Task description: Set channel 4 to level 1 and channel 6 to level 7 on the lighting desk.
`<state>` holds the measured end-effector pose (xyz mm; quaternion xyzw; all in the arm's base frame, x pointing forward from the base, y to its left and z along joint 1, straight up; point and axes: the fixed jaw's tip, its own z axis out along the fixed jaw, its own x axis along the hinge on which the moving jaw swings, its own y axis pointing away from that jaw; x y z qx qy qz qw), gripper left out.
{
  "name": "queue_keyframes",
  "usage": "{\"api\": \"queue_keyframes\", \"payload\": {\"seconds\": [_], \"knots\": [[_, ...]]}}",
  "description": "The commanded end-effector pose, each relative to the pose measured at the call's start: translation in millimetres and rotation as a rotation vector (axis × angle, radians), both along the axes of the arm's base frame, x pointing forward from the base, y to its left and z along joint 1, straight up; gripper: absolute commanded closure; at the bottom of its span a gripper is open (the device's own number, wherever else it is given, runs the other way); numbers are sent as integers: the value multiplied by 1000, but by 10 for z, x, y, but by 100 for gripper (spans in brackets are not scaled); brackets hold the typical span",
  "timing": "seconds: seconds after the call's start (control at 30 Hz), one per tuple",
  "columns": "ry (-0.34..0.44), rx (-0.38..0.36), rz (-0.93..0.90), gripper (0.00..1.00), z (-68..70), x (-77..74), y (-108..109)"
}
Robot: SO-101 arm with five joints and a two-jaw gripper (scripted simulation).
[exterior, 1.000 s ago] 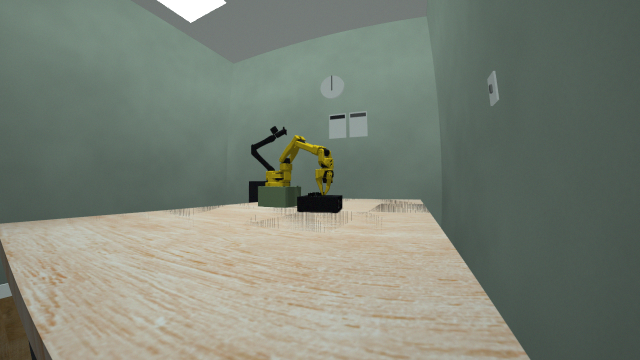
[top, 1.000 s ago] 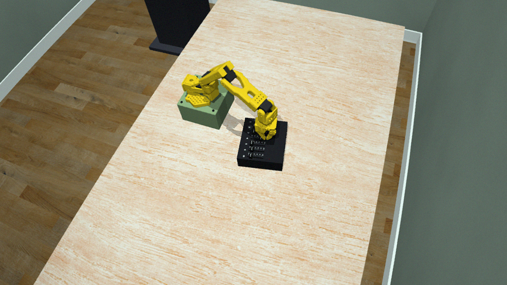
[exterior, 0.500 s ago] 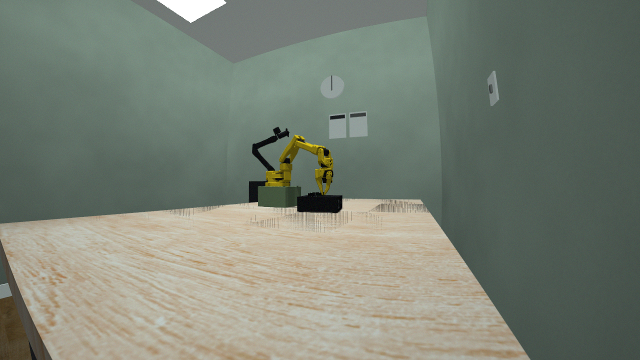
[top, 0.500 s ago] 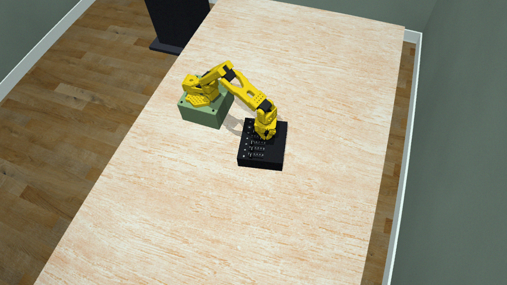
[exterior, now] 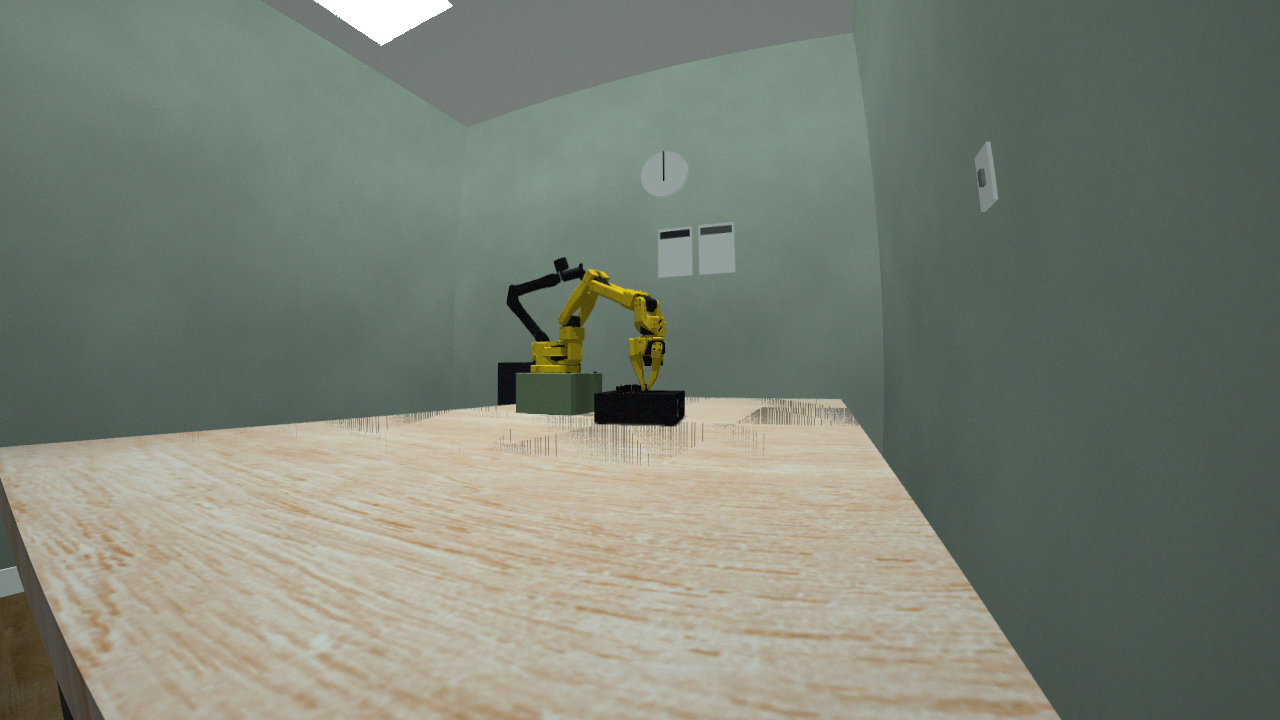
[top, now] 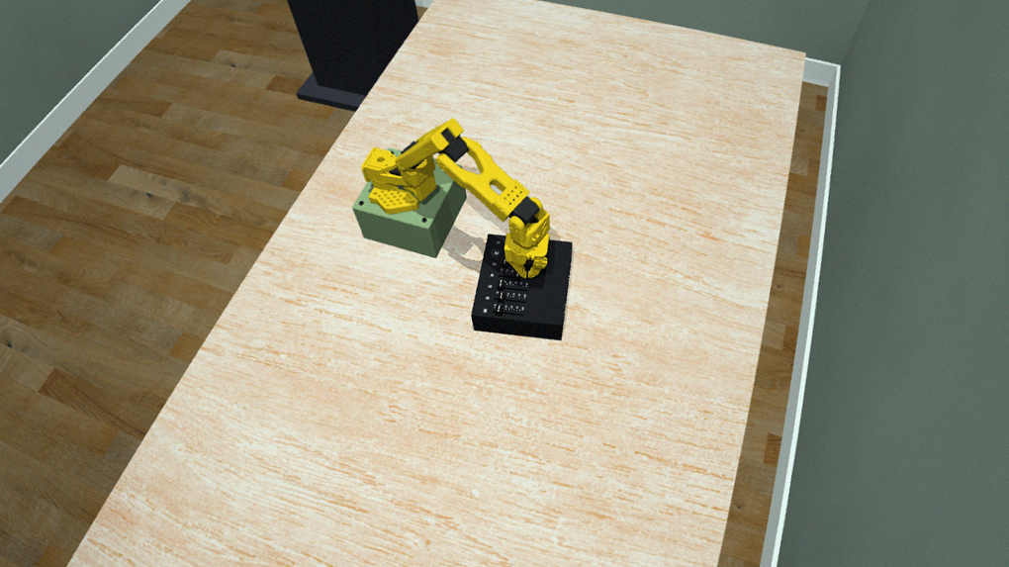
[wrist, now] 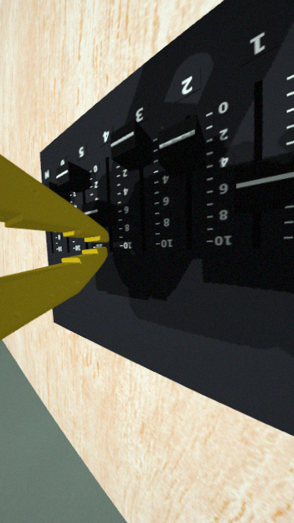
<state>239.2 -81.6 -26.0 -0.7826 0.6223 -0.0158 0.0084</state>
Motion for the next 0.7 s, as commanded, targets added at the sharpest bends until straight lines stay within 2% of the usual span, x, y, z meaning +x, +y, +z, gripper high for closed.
{"api": "queue_keyframes", "payload": {"seconds": [0.0, 0.67], "knots": [[30, 5, -24, 100, -40, -91, -63], [30, 5, -24, 100, -53, -125, -76]]}}
